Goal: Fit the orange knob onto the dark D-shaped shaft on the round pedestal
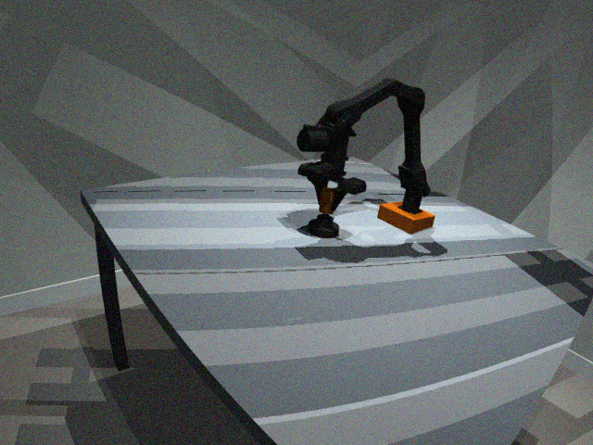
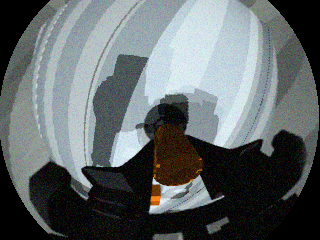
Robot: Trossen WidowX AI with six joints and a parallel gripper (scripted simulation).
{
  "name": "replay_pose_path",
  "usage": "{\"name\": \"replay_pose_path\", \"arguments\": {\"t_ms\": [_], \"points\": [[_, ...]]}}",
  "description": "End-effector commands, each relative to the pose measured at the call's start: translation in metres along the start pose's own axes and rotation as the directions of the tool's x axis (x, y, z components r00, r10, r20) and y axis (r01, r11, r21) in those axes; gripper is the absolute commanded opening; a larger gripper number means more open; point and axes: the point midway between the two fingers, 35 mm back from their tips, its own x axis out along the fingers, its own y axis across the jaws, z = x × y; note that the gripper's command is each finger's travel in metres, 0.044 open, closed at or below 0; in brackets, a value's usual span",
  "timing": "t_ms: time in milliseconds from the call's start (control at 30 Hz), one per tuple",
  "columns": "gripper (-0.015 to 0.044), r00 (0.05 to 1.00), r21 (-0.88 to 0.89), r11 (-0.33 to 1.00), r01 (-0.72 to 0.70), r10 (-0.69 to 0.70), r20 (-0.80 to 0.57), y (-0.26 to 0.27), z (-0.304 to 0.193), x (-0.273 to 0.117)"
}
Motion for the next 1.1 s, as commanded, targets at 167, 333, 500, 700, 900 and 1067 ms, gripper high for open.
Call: {"name": "replay_pose_path", "arguments": {"t_ms": [167,333,500,700,900,1067], "points": [[0.0000,1.000,-0.004,1.000,0.002,-0.002,0.001,0.0002,-0.0011,-0.0029],[0.0000,1.000,-0.030,1.000,0.002,-0.002,0.002,0.0000,-0.0007,-0.0051],[0.0000,1.000,-0.202,0.979,0.003,-0.002,0.002,-0.0009,0.0009,-0.0056],[0.0000,1.000,-0.212,0.977,0.003,-0.002,0.002,-0.0009,0.0010,-0.0026],[0.0000,1.000,-0.212,0.977,0.003,-0.002,0.002,-0.0003,-0.0001,-0.0008],[0.0000,1.000,-0.212,0.977,0.003,-0.002,0.002,-0.0003,0.0000,-0.0005]]}}
